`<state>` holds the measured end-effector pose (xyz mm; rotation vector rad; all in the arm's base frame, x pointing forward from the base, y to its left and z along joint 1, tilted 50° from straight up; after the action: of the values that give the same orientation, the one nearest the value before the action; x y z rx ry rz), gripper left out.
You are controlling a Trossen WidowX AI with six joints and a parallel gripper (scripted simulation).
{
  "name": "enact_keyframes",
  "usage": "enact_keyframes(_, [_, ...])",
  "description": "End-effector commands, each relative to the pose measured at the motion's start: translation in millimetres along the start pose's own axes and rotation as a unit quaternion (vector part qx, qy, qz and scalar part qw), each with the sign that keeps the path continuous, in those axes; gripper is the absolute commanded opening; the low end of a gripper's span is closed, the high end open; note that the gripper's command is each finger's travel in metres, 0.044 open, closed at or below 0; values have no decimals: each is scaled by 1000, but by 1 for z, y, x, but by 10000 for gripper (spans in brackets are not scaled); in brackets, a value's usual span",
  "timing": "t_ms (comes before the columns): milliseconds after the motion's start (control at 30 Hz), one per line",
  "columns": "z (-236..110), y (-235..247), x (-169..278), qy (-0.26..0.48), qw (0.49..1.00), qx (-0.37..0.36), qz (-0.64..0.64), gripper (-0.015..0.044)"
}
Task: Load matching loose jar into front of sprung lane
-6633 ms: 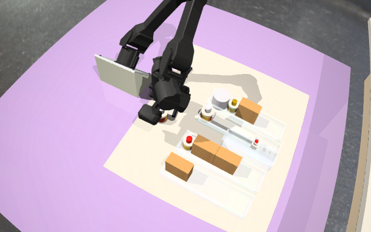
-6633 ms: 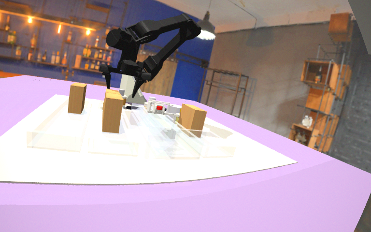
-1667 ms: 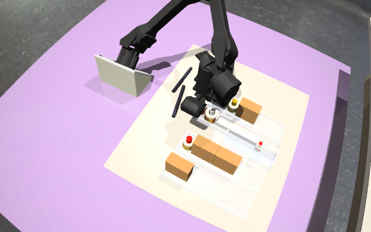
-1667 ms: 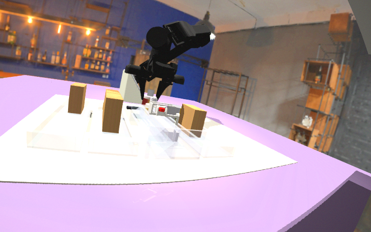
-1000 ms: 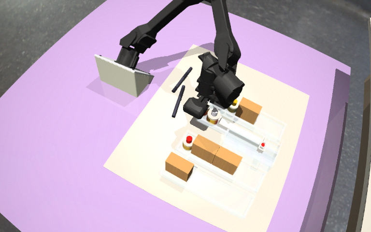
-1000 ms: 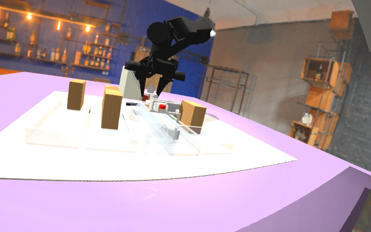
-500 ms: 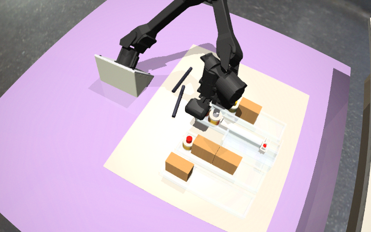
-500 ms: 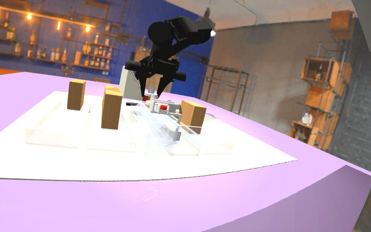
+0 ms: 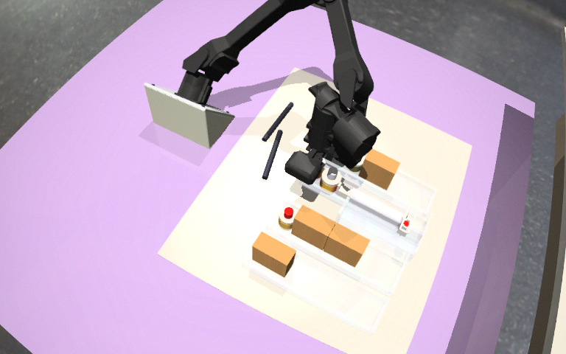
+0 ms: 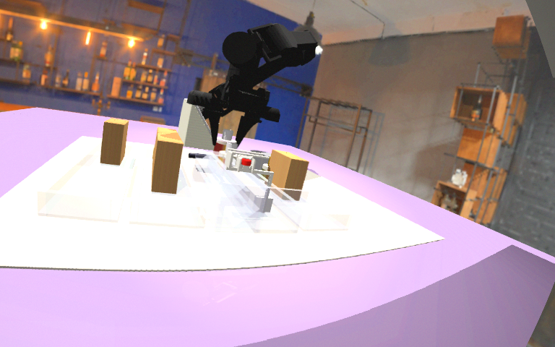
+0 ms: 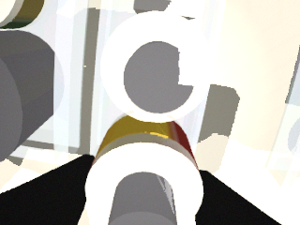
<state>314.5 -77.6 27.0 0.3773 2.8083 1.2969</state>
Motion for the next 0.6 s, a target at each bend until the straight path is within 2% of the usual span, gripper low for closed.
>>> enact_keyframes(0, [-3, 3, -7, -10, 1000, -4, -5, 0])
enact_keyframes(567, [-5, 4, -14, -10, 1000, -4, -5, 0])
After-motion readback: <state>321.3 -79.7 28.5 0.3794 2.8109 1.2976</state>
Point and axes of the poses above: the point midway between the two fingers, 35 mm back from their tips, its own z axis out along the fingers, its own y axis across the jaws, x = y × z, the point moved 4 cm from there along -z, back along the fingers, and after that the axes turned 3 degrees about z, right-handed, at the moved point
